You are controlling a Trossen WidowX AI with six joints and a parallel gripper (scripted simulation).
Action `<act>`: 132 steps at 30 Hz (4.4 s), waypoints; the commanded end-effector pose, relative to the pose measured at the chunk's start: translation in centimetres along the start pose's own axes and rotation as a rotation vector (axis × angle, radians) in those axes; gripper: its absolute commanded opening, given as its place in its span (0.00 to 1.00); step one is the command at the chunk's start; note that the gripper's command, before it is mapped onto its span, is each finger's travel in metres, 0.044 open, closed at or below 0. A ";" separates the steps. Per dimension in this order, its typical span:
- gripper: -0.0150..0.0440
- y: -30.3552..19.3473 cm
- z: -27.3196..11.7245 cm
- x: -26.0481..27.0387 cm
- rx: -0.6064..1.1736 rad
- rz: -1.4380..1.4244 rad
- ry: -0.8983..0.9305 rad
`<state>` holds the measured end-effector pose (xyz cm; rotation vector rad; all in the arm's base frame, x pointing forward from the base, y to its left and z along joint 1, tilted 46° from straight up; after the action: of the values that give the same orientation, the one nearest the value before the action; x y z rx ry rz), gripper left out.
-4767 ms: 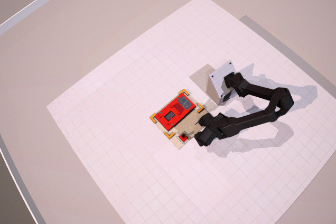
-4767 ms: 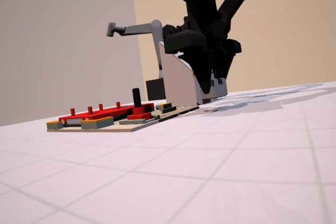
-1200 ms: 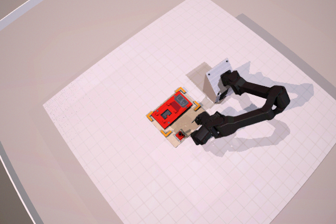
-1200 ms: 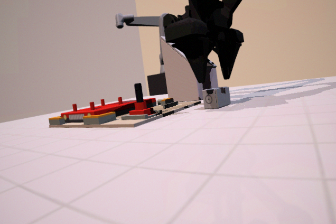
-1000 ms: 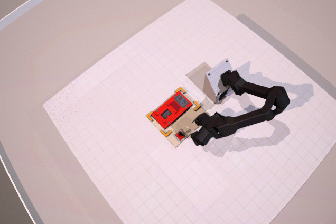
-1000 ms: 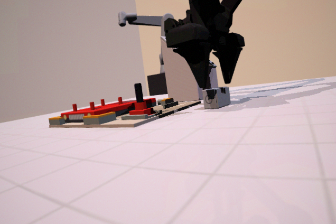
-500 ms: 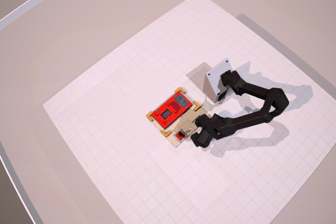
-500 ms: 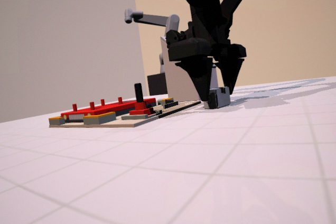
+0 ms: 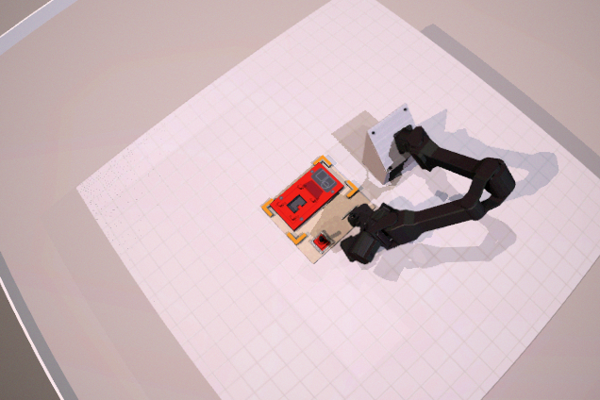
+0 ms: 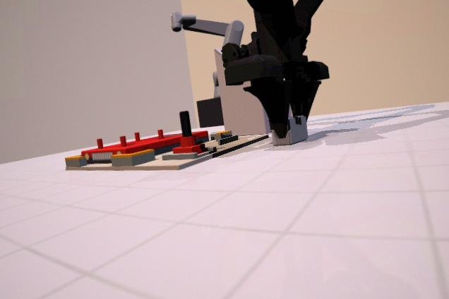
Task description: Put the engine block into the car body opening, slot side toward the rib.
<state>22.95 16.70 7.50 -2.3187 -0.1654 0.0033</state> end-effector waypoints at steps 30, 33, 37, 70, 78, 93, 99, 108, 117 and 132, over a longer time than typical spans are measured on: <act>0.25 0.6 -7.6 0.8 -0.028 -0.002 -0.005; 0.25 0.6 -8.5 0.7 -0.027 -0.002 -0.005; 0.25 0.5 -9.7 0.6 -0.023 0.000 -0.005; 0.25 -1.1 -10.6 0.4 -0.273 0.008 -0.062; 0.25 -2.7 -9.9 0.6 -0.539 0.014 -0.116; 0.25 -3.9 -9.4 0.8 -0.727 0.004 -0.129; 0.25 -4.5 -8.1 0.9 -0.835 0.005 -0.150; 0.25 -4.7 -5.9 0.9 -0.857 0.004 -0.152; 0.25 -4.7 -4.2 0.9 -0.856 0.004 -0.152; 0.25 -4.7 -1.4 0.9 -0.855 0.004 -0.153</act>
<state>23.41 18.58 12.47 -3.1713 -0.2852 0.1211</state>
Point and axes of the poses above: the point midway between the two fingers, 35 mm back from their tips, its own z axis out along the fingers, its own x axis across the jaws, y = z × x, the point moved 3 cm from there along -z, back along the fingers, and after that the axes turned 10 degrees about -z, right-handed, at the moved point
